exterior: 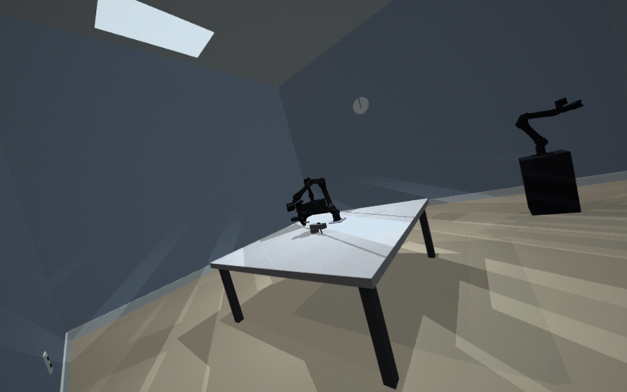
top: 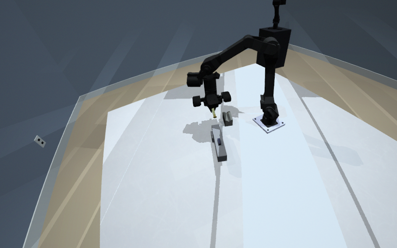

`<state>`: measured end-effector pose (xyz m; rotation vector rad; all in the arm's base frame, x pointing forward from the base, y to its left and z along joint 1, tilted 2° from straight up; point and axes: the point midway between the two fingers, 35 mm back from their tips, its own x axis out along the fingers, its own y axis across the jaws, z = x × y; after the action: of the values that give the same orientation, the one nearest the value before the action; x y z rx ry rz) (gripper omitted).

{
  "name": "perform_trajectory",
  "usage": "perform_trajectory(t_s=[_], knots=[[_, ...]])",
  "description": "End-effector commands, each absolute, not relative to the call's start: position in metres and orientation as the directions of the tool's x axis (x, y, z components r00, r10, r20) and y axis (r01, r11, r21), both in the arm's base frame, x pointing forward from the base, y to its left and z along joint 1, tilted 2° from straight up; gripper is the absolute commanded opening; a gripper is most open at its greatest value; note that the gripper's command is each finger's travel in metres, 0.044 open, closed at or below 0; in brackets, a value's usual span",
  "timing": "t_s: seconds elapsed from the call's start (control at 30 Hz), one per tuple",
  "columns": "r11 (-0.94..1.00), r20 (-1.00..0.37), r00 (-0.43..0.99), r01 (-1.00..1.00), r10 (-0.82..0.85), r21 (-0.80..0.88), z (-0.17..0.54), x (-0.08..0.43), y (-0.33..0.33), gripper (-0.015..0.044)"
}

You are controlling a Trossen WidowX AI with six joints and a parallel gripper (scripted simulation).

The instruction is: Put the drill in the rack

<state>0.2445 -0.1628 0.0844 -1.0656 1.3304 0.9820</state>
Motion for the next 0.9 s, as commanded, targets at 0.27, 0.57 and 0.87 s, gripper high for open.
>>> perform_trajectory(t_s=[0.27,0.57,0.87], knots=[[0.248,-0.999,0.025,-0.968,-0.044,-0.035,0.089,0.242,-0.161,0.0000],[0.248,-0.999,0.024,-0.968,-0.044,-0.034,0.089,0.225,-0.161,0.0000],[0.248,-0.999,0.022,-0.968,-0.044,-0.033,0.089,0.208,-0.160,0.0000]])
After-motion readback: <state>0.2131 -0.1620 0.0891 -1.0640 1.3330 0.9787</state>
